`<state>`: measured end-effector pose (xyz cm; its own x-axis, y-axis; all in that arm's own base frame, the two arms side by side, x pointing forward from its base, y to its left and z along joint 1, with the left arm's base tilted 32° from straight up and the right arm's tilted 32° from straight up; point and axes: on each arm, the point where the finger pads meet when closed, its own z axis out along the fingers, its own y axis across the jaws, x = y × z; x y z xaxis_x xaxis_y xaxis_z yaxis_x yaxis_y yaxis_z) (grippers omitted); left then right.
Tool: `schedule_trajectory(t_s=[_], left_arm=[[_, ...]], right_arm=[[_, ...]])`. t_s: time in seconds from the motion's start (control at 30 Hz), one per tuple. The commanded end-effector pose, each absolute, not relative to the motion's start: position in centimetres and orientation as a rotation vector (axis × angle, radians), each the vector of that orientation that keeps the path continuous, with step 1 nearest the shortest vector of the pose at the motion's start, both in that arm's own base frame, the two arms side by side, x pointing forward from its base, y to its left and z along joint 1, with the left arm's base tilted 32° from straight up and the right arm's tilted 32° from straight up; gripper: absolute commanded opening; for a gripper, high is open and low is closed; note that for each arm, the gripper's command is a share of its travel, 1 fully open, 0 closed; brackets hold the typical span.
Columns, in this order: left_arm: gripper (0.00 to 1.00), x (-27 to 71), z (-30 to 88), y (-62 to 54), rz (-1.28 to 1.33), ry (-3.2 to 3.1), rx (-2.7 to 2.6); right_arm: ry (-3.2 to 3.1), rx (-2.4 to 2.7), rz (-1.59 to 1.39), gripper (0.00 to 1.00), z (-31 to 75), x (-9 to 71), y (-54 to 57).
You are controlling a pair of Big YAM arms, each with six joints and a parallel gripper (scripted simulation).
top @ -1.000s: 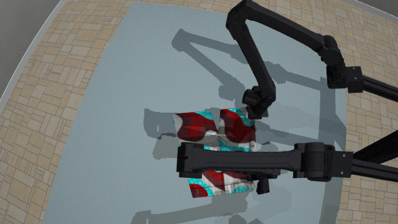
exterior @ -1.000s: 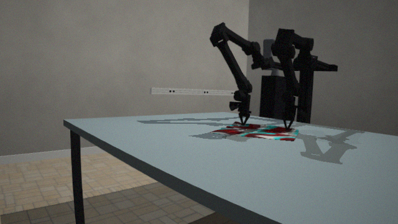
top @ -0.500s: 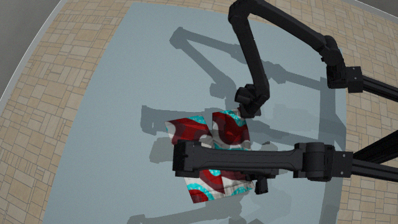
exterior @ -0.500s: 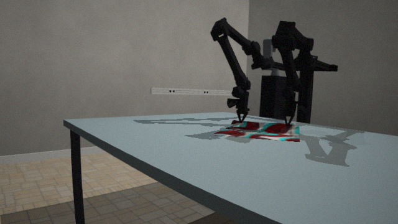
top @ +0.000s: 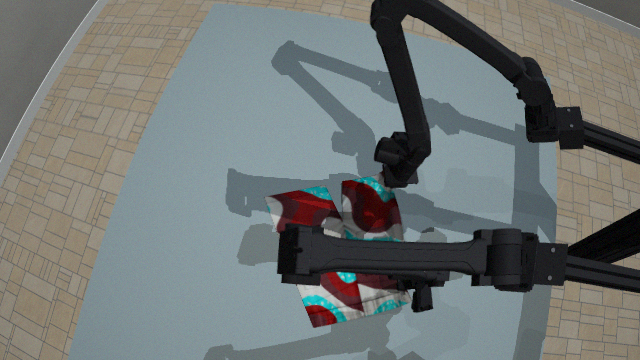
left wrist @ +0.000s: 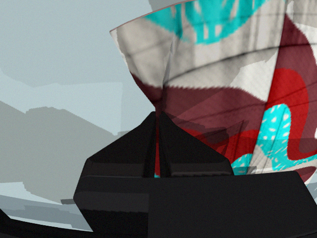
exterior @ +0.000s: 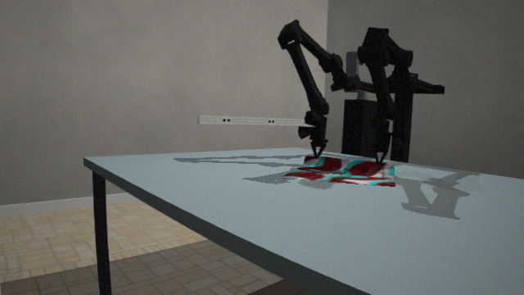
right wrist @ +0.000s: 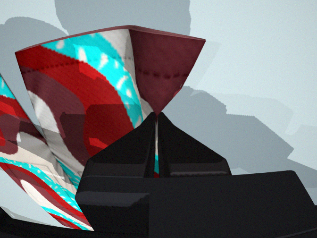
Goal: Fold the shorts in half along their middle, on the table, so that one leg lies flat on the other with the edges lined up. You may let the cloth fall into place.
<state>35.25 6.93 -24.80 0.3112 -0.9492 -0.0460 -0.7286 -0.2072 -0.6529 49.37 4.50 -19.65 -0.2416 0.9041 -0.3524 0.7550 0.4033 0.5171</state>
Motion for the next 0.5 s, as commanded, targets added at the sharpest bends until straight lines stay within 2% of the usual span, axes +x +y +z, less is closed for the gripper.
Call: schedule_trajectory(t_s=[0.0,0.23,0.47], left_arm=[[0.00,31.7,-25.0,7.0,-0.429,1.495,-2.062],[0.00,31.7,-25.0,7.0,-0.426,1.502,-2.058],[0.00,30.5,-25.8,5.9,-0.454,1.506,-2.039]], right_arm=[[2.058,1.442,0.285,0.00,-20.2,48.0,3.5],[2.035,1.418,0.311,0.00,-19.1,49.0,3.7],[2.074,1.416,0.281,0.00,-21.3,45.8,2.7]])
